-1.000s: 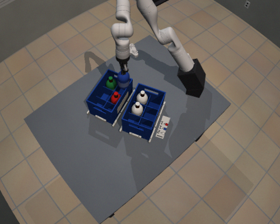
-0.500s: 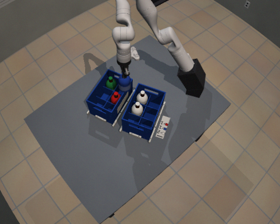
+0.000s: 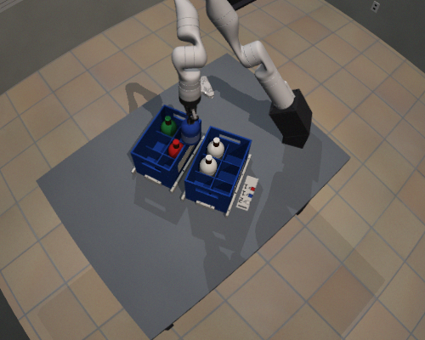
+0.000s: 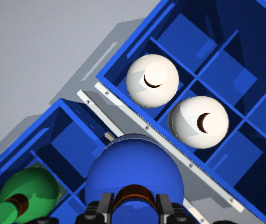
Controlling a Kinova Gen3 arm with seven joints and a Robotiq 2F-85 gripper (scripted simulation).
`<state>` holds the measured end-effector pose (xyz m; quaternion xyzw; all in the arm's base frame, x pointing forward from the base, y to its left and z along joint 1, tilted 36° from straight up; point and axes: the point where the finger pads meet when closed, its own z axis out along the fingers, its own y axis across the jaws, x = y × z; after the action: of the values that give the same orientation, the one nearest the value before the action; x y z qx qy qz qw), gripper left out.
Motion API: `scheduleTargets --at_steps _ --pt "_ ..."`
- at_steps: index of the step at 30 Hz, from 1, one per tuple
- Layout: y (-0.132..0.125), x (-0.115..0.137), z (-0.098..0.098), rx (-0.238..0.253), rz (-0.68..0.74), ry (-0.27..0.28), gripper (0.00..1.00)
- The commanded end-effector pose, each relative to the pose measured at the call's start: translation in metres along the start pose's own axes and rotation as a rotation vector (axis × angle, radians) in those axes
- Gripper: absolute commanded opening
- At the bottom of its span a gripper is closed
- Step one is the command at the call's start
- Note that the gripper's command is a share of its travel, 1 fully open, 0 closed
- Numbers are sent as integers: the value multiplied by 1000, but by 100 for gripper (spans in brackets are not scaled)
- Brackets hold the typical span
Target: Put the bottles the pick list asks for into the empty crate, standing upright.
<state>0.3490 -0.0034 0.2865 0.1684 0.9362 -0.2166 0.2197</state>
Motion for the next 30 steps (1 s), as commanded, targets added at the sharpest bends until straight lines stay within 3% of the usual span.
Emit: scheduleTargets --at_steps 1,30 --pt "8 -1 0 -1 0 -1 10" --pt "58 -3 0 -1 0 -1 10"
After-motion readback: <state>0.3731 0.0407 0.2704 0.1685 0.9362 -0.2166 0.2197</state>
